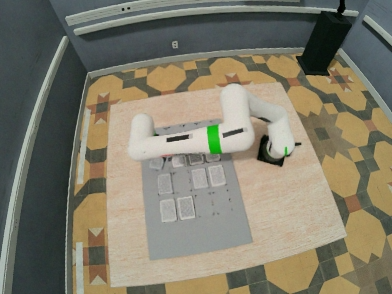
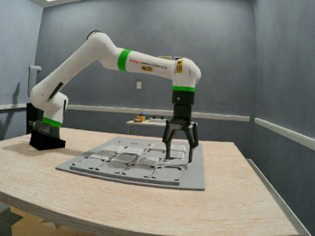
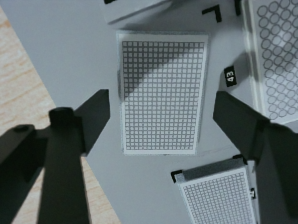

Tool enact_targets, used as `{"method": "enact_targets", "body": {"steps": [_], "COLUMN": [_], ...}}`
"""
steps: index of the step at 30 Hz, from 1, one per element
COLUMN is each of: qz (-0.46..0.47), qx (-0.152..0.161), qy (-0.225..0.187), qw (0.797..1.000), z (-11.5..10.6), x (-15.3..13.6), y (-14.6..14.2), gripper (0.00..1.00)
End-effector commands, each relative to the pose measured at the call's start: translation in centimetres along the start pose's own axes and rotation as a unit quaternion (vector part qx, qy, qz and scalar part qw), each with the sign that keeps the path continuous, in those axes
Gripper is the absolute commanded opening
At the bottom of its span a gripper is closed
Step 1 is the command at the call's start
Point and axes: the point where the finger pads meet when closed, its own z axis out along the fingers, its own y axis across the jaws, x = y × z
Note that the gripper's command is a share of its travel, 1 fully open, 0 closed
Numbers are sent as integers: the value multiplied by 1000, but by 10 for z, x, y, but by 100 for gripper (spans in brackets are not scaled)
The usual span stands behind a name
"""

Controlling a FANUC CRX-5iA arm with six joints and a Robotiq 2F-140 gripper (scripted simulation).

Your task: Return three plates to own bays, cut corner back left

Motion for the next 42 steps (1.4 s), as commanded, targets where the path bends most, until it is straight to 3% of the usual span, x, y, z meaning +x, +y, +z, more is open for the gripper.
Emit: {"method": "enact_targets", "body": {"steps": [1,12,42], "qz": [0,0,0], "qx": [2,2,2], "qy": [0,0,0], "qw": [1000,1000,1000], "z": [1,15,15], "x": [0,0,0], "y": [-1,-1,-1], "gripper": [70,70,64]}}
